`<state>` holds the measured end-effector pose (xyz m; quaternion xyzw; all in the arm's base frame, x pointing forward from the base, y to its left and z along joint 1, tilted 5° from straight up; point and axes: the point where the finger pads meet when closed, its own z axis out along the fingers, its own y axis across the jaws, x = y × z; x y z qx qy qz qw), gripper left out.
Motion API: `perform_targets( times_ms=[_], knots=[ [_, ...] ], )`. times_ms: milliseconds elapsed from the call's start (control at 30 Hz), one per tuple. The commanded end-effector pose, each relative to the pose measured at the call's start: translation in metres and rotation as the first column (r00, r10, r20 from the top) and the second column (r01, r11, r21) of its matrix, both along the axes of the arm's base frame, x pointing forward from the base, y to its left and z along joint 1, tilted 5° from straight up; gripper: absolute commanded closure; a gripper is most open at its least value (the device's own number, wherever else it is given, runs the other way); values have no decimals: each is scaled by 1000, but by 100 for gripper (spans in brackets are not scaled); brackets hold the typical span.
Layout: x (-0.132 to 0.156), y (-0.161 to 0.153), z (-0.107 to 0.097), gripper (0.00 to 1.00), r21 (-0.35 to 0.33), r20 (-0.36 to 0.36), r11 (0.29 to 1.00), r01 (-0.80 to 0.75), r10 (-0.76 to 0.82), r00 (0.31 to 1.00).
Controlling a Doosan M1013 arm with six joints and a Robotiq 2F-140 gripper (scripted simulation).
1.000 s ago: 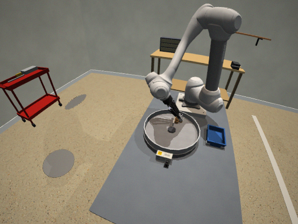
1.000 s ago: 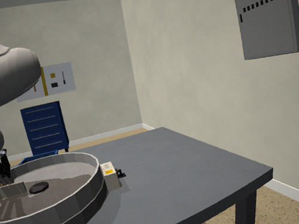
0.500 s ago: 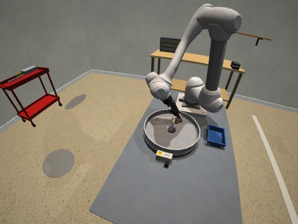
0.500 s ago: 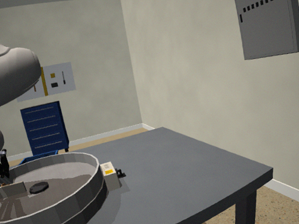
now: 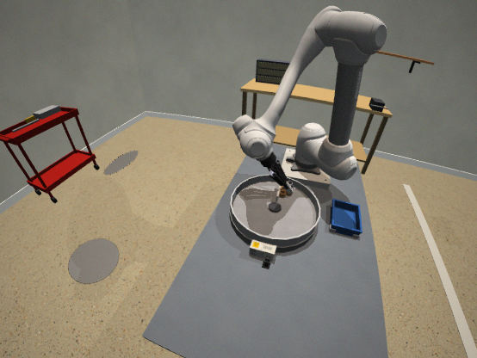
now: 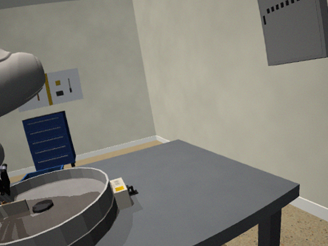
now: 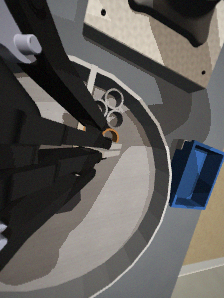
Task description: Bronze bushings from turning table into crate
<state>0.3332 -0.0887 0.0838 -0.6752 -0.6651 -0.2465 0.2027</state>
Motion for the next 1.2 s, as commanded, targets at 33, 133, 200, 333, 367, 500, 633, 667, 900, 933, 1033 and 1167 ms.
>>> perform_targets(
  times_ms=[33,133,200,333,367,500,633,667,900,933,1033,1167],
  knots=[
    [0,0,0,100,0,0,1000,0,0,1000],
    [0,0,0,100,0,0,1000,0,0,1000],
    [0,0,0,100,0,0,1000,0,0,1000],
    [0,0,0,100,0,0,1000,0,0,1000],
    [0,0,0,100,0,0,1000,0,0,1000],
    [0,0,0,100,0,0,1000,0,0,1000],
    [0,0,0,100,0,0,1000,0,0,1000],
    [0,0,0,100,0,0,1000,0,0,1000],
    [-1,1,14,100,0,0,1000,0,0,1000],
    [-1,1,14,100,0,0,1000,0,0,1000],
    [-1,1,22,100,0,0,1000,0,0,1000],
    [-3,2,41,100,0,0,1000,0,0,1000]
  ],
)
